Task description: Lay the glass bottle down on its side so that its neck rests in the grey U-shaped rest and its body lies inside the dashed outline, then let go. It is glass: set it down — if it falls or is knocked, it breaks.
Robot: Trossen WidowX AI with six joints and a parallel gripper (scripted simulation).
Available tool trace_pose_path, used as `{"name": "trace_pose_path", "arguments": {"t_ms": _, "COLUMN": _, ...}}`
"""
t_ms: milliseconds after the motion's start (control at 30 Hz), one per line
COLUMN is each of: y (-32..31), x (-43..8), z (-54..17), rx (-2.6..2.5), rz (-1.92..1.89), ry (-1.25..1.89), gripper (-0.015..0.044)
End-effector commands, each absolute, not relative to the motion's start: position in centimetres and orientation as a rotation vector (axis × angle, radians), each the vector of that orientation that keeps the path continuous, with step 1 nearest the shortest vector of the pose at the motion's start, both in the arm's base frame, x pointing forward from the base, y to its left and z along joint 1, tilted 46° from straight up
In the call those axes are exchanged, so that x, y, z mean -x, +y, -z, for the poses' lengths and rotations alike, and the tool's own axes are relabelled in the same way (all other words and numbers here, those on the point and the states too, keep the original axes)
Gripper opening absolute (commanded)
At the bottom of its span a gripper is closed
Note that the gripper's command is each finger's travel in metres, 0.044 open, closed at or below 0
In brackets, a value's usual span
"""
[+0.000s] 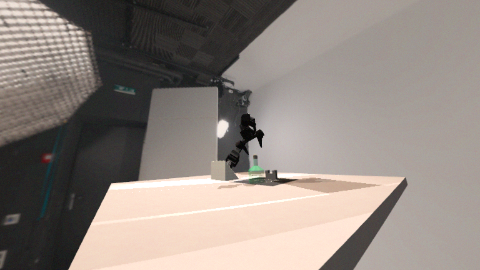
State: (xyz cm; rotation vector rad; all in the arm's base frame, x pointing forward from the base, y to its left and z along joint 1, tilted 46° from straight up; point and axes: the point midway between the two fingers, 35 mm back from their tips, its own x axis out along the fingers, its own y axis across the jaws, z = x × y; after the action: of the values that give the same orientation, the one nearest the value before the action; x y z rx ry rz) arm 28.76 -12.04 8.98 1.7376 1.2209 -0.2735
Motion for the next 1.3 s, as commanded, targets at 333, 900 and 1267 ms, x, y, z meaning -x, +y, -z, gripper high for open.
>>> {"name": "trace_pose_path", "arguments": {"t_ms": 333, "y": -10.9, "x": -28.2, "z": -5.7, "rx": -1.760, "rz": 0.678, "ry": 1.729, "gripper": 0.0440}}
{"name": "trace_pose_path", "arguments": {"t_ms": 900, "y": -9.6, "x": -28.2, "z": -7.0, "rx": -1.760, "rz": 0.679, "ry": 1.729, "gripper": 0.0440}}
{"name": "trace_pose_path", "arguments": {"t_ms": 1267, "y": -8.4, "x": -28.1, "z": -8.2, "rx": -1.761, "rz": 0.678, "ry": 1.730, "gripper": 0.0440}}
